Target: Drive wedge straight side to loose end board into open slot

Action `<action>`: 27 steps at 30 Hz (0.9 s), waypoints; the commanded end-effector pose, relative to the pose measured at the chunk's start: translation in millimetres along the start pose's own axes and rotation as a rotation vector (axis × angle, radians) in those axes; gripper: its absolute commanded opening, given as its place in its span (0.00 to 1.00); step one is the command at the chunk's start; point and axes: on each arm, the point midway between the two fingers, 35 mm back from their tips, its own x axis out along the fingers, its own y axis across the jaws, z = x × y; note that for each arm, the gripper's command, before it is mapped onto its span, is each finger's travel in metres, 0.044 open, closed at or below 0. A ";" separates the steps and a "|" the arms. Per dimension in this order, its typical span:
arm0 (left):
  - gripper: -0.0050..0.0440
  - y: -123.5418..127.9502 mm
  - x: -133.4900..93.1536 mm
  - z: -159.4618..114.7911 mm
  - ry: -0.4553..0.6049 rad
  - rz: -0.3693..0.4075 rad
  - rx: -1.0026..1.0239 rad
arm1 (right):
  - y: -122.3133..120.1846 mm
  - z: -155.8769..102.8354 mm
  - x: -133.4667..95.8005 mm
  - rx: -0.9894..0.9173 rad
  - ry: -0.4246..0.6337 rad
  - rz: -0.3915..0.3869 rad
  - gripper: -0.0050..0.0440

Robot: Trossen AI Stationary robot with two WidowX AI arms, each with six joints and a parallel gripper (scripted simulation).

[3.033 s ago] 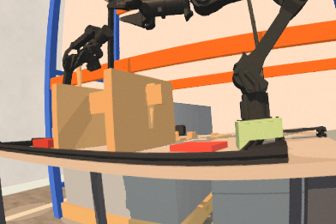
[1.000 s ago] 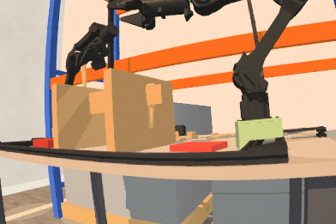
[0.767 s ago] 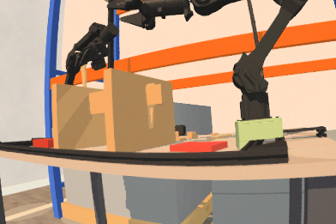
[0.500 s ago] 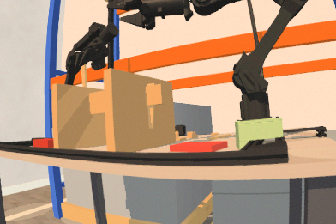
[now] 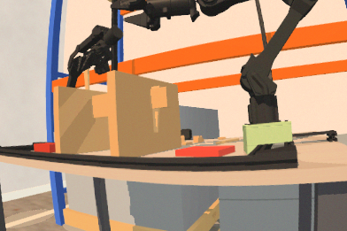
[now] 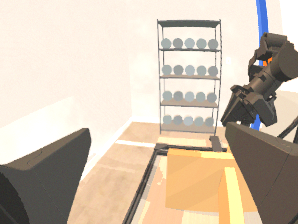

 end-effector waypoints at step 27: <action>1.00 0.2 0.0 0.1 0.000 0.001 0.000 | 0.2 7.9 7.4 -0.004 -0.001 0.002 0.10</action>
